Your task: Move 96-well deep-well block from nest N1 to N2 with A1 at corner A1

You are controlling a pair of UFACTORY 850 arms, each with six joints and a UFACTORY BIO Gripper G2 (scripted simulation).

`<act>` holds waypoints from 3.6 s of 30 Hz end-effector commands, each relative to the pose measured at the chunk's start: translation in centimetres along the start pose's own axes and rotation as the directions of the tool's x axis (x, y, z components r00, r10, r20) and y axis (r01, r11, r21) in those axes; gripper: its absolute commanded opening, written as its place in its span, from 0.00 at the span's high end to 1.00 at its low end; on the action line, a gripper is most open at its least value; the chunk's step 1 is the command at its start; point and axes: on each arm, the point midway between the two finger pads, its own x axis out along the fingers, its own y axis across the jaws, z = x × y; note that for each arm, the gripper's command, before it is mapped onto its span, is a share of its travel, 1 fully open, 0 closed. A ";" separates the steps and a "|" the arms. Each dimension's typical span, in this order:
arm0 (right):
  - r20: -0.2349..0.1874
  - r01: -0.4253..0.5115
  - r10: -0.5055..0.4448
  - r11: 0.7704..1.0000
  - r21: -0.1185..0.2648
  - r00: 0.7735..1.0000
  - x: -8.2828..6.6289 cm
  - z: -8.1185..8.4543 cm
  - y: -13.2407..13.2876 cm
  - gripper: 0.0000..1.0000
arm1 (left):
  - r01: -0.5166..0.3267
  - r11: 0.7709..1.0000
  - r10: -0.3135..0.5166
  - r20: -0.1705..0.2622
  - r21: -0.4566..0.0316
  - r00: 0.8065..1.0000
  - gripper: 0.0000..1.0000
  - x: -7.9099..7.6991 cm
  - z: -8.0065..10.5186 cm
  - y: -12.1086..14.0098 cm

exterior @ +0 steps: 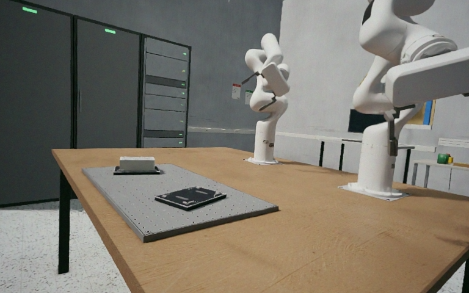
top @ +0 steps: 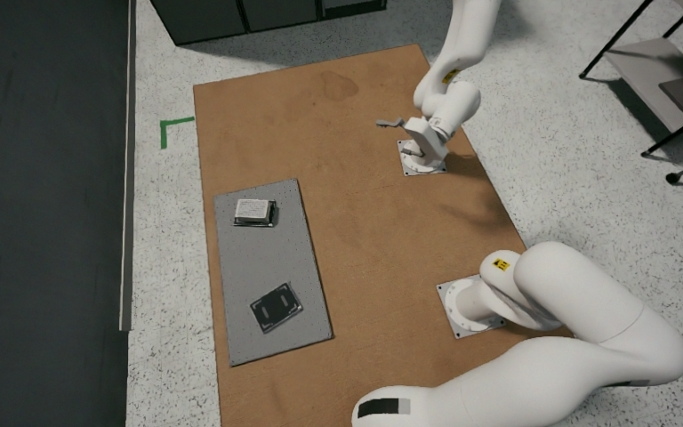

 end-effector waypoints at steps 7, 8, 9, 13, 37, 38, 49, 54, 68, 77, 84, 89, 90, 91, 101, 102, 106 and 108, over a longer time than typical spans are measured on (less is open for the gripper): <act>-0.001 0.000 0.000 1.000 0.001 1.000 -0.1 0.0 0.1 0.00 | -0.001 1.000 0.001 -0.002 0.000 1.000 0.00 -0.1 0.0 0.0; -0.001 0.000 0.000 1.000 0.001 1.000 -0.1 0.0 0.1 0.00 | -0.001 1.000 0.001 -0.002 0.000 1.000 0.00 -0.1 0.0 0.0; -0.001 0.000 0.000 1.000 0.001 1.000 -0.1 0.0 0.1 0.00 | -0.001 1.000 0.001 -0.002 0.000 1.000 0.00 -0.1 0.0 0.0; -0.001 0.000 0.000 1.000 0.001 1.000 -0.1 0.0 0.1 0.00 | -0.001 1.000 0.001 -0.002 0.000 1.000 0.00 -0.1 0.0 0.0; -0.001 0.000 0.000 1.000 0.001 1.000 -0.1 0.0 0.1 0.00 | -0.001 1.000 0.001 -0.003 0.000 1.000 0.00 -5.5 3.6 -2.0; -0.001 0.000 0.000 1.000 0.001 1.000 -0.1 0.0 0.1 0.00 | -0.001 1.000 0.001 -0.003 0.000 1.000 0.00 -5.5 3.6 -2.0; -0.001 0.000 0.000 1.000 0.001 1.000 -0.1 0.0 0.1 0.00 | -0.009 1.000 0.009 -0.004 -0.007 1.000 0.00 -5.5 3.6 -2.0; -0.001 0.000 0.000 1.000 0.001 1.000 -0.1 0.0 0.1 0.00 | -0.018 1.000 0.018 -0.006 -0.015 1.000 0.00 -5.5 3.7 -2.0; -0.001 0.000 0.000 1.000 0.001 1.000 -0.1 0.0 0.1 0.00 | -0.092 0.992 0.091 -0.025 -0.084 0.996 0.00 -5.1 4.2 -2.1; -0.001 0.000 0.000 1.000 0.001 1.000 -0.1 0.0 0.1 0.00 | -0.193 0.964 0.185 -0.058 -0.182 0.981 0.00 -4.4 4.8 -2.3; -0.001 0.000 0.000 1.000 0.001 1.000 -0.1 0.0 0.1 0.00 | -0.274 0.923 0.259 -0.092 -0.268 0.961 0.00 -3.8 5.5 -2.6; -0.001 0.000 0.000 1.000 0.001 1.000 -0.1 0.0 0.1 0.00 | -0.332 0.883 0.309 -0.122 -0.332 0.943 0.00 -3.3 6.0 -3.0; -0.001 0.000 0.000 1.000 0.001 1.000 -0.1 0.0 0.1 0.00 | -0.346 0.871 0.321 -0.130 -0.349 0.938 0.00 -3.2 6.1 -3.1; -0.001 0.000 0.000 1.000 0.001 1.000 -0.1 0.0 0.1 0.00 | -0.360 0.858 0.333 -0.138 -0.366 0.933 0.00 -3.0 6.3 -3.2; -0.001 0.000 0.000 1.000 0.001 1.000 -0.1 0.0 0.1 0.00 | -0.476 0.709 0.423 -0.226 -0.520 0.877 0.00 -1.4 8.0 -4.6; -0.001 0.000 0.000 1.000 0.001 1.000 -0.1 0.0 0.1 0.00 | -0.476 0.709 0.423 -0.226 -0.520 0.877 0.00 -1.4 8.0 -4.6; -0.001 0.000 0.000 1.000 0.001 1.000 -0.1 0.0 0.1 0.00 | -0.516 0.625 0.450 -0.270 -0.586 0.851 0.00 -0.4 8.9 -5.3; -0.001 0.000 0.000 1.000 0.001 1.000 -0.1 0.0 0.1 0.00 | -0.533 0.579 0.460 -0.293 -0.617 0.838 0.00 0.1 9.4 -5.7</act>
